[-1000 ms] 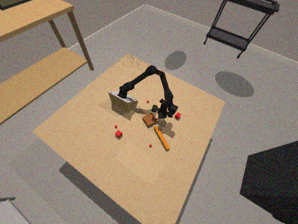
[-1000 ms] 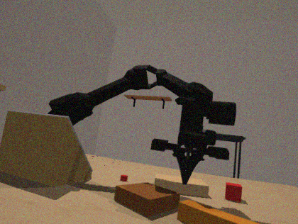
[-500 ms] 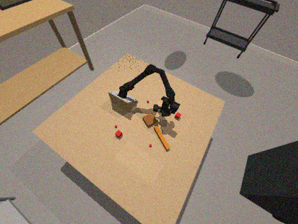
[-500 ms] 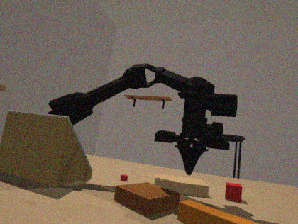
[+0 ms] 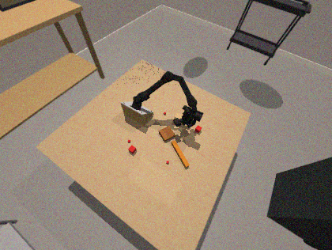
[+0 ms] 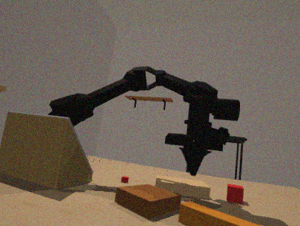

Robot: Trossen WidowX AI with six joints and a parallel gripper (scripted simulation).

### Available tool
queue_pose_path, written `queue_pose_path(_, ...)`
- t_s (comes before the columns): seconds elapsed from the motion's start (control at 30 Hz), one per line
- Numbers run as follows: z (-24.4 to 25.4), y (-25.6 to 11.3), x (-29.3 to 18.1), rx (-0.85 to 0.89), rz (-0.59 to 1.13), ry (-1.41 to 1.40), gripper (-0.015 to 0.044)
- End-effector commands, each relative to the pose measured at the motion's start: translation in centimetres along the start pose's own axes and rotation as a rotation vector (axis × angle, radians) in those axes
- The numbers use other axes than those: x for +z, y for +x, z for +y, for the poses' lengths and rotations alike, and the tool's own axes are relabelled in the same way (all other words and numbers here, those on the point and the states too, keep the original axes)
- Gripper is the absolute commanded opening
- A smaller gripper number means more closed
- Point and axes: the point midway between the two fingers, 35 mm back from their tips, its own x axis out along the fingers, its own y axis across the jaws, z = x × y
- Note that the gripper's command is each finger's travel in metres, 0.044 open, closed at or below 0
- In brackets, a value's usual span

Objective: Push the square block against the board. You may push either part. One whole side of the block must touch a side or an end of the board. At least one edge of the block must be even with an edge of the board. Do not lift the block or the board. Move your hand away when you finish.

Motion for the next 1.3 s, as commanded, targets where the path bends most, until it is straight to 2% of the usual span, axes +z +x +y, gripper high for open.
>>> queue_pose_path(0.0, 1.0, 0.0, -0.6, -0.005, -0.004, -0.155, 0.0)
queue_pose_path(1.27, 7.7, -0.1, -4.8, -0.002, -0.003, -1.477, 0.0)
